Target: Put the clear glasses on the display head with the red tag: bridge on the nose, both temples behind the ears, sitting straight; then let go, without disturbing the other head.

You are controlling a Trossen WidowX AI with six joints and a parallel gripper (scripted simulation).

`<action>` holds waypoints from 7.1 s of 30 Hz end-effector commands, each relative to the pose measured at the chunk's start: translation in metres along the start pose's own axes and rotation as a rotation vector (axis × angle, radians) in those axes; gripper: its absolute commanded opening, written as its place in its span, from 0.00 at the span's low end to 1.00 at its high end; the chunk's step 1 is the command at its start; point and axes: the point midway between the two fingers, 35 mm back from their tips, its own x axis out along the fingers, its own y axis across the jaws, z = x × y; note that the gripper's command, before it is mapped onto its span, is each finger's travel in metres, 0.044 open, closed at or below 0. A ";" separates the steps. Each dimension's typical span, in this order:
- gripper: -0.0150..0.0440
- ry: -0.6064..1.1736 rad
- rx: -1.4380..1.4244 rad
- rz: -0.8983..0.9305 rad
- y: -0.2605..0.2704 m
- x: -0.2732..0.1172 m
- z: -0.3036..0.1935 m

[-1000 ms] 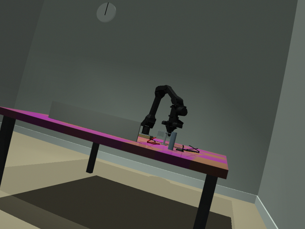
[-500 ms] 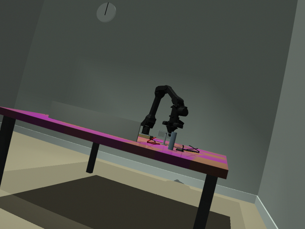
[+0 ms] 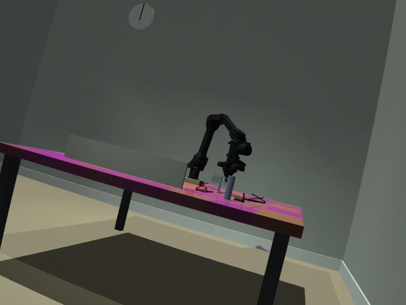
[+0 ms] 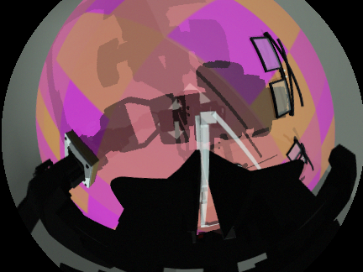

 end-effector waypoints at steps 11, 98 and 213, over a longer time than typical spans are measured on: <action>0.25 -0.008 0.001 0.006 0.004 0.001 0.012; 0.25 -0.003 1.131 0.002 -0.061 -0.062 -0.028; 0.25 -0.003 1.572 0.005 -0.045 0.001 -0.012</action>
